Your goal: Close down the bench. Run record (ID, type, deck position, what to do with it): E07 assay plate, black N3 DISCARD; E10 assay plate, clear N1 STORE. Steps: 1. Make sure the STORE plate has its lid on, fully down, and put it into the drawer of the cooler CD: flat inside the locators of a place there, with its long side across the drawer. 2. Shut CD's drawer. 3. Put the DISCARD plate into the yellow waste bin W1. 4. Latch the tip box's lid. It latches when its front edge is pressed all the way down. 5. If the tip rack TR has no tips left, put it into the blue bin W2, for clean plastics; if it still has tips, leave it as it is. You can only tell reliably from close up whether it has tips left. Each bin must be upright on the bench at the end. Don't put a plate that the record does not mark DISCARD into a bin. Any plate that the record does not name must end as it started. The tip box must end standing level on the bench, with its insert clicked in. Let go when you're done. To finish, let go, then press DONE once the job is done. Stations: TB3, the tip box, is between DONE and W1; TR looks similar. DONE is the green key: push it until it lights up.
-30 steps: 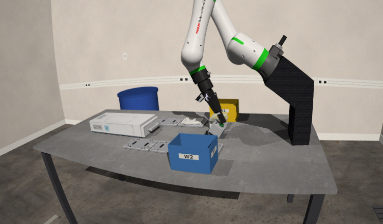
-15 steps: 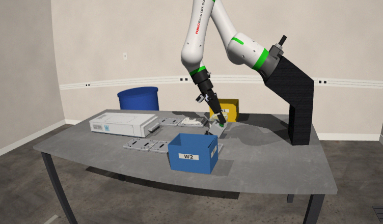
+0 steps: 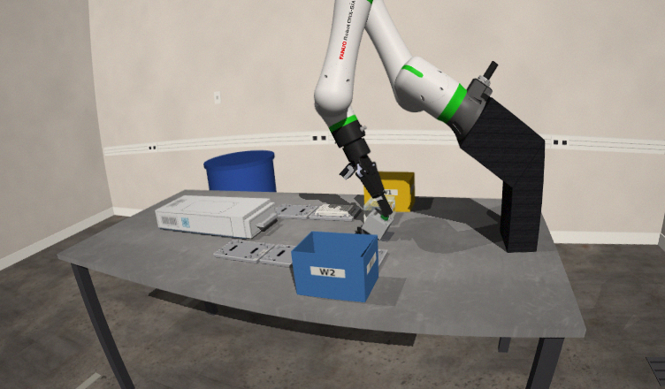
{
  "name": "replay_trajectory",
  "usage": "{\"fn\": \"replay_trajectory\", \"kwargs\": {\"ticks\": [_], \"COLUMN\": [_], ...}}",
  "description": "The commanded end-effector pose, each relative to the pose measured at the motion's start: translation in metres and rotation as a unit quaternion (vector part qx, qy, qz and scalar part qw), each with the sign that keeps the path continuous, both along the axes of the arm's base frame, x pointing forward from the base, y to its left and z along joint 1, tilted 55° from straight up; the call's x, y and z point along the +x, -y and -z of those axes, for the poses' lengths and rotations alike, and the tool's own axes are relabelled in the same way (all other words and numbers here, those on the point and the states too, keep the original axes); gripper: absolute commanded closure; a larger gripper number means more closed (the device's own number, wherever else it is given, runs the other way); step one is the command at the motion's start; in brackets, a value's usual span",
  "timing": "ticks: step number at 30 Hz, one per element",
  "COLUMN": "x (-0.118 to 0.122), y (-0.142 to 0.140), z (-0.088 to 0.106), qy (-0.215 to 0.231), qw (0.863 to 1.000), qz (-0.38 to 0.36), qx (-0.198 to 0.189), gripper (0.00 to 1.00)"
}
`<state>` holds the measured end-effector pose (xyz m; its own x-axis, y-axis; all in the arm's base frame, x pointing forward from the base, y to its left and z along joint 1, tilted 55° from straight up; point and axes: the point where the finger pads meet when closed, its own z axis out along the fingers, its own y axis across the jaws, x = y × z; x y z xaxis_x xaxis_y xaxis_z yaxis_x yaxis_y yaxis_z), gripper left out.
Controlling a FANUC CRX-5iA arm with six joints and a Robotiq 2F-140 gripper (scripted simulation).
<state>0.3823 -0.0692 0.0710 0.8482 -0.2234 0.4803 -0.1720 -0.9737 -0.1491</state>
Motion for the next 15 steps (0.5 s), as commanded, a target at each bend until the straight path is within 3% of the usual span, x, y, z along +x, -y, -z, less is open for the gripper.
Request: {"fn": "replay_trajectory", "kwargs": {"ticks": [1, 15], "x": [0.0004, 0.002], "y": [0.0001, 0.0002], "z": [0.0, 0.0011], "qy": [0.0, 0.0], "qw": [1.0, 1.0], "qz": [0.0, 0.0], "qx": [0.0, 0.0], "gripper": [0.9, 0.9]}}
